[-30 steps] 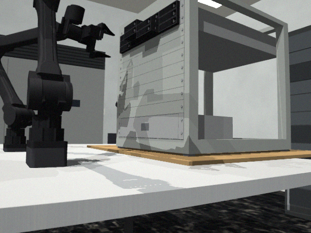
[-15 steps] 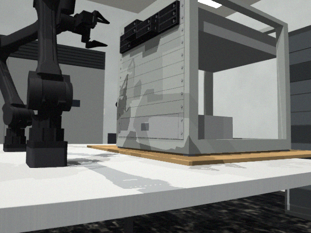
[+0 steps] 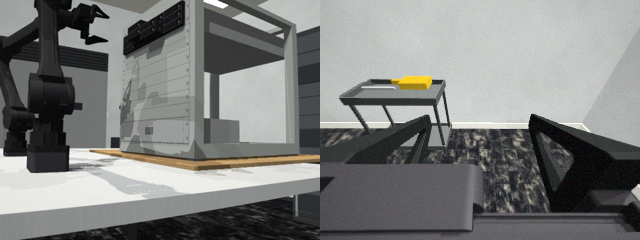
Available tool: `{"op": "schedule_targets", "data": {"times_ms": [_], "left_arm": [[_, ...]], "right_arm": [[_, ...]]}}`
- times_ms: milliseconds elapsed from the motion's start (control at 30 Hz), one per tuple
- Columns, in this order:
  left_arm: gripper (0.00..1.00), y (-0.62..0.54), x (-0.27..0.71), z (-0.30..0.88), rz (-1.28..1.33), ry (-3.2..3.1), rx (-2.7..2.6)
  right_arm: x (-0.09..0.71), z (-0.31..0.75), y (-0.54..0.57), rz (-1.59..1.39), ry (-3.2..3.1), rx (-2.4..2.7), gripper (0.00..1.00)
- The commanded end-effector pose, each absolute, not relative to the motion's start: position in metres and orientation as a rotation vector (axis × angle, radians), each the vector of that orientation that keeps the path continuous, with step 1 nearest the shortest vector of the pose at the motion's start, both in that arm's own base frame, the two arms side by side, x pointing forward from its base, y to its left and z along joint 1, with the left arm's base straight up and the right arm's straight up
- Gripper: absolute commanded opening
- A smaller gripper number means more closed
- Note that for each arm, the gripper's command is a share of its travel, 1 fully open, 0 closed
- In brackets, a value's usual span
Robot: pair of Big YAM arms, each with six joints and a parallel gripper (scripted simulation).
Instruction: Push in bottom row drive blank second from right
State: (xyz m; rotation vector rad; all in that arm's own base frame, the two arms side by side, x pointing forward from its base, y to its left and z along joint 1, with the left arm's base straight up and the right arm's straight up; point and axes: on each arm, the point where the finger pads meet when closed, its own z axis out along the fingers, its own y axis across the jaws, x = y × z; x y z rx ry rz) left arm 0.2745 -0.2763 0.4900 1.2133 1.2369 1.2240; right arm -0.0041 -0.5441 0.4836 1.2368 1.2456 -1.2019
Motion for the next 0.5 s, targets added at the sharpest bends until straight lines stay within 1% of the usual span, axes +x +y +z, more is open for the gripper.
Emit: {"op": "schedule_targets", "data": {"times_ms": [0, 467], "left_arm": [[1.00, -0.2834, 0.2700, 0.5295, 1.178, 1.235, 1.149], [1.00, -0.2834, 0.2696, 0.5298, 1.180, 1.235, 1.150]], "right_arm": [[-0.0009, 0.5005, -0.5449, -1.210, 1.209, 1.210, 1.00], [-0.0009, 0.5005, -0.5449, -1.210, 1.209, 1.210, 1.00]]}}
